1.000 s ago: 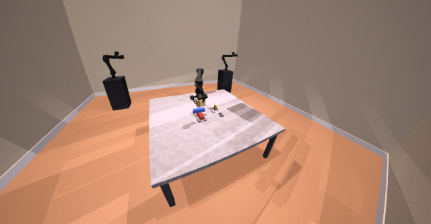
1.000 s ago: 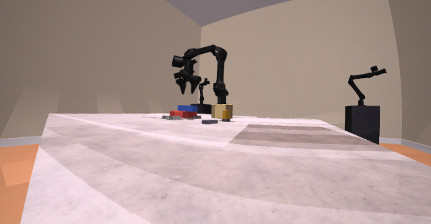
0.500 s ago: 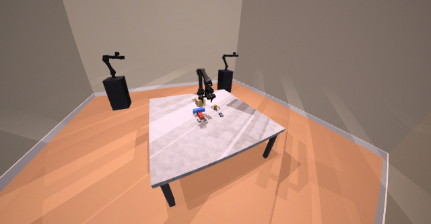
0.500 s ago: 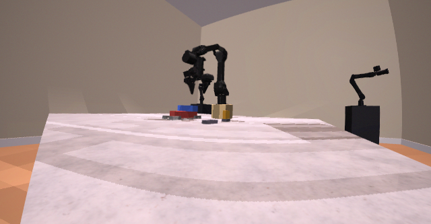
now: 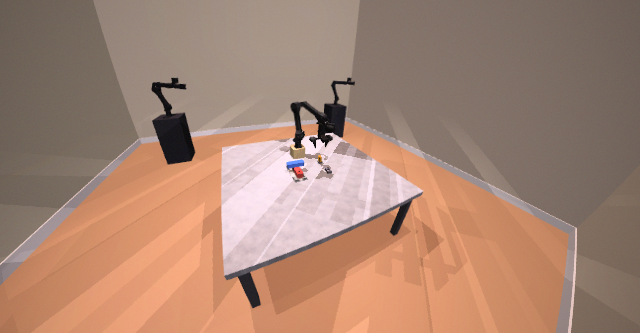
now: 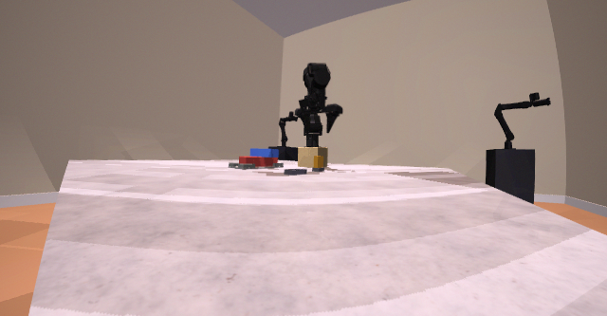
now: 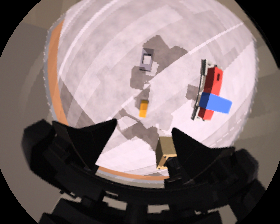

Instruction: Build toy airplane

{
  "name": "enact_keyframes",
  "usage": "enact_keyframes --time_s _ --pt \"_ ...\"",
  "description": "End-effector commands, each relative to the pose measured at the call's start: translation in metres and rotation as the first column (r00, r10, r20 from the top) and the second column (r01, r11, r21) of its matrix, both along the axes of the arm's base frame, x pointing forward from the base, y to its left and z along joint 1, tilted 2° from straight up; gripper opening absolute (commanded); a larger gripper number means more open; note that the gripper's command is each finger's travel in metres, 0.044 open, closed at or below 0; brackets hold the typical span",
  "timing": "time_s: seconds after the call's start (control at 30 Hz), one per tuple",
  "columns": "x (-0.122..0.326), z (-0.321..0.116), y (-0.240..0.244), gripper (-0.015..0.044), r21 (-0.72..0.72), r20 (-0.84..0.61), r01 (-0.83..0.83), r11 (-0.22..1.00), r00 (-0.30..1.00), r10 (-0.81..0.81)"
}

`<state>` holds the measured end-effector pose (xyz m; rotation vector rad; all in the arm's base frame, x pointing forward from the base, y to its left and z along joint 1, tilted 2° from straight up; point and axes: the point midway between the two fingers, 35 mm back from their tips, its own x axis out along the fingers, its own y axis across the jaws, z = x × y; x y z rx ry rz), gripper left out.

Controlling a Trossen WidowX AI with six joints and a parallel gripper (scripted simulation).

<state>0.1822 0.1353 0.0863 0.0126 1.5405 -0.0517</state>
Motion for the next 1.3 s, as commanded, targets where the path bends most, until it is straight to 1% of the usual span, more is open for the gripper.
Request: enact_keyframes --time_s 0.0,0.07,0.17,0.2,1.27 --pt "-0.007 0.002 0.006 0.044 0.005 0.01 0.016 1.0 1.0 -0.016" --pt "-0.006 -0.008 0.006 0.044 0.005 0.01 0.016 1.0 1.0 -0.016" --pt "-0.004 -0.046 0.005 0.044 0.005 0.01 0.016 1.0 1.0 -0.016" --pt "-0.005 -0.053 0.005 0.044 0.005 0.01 0.016 1.0 1.0 -0.016" --pt "-0.002 -0.102 0.004 0.044 0.004 0.01 0.016 1.0 1.0 -0.016"
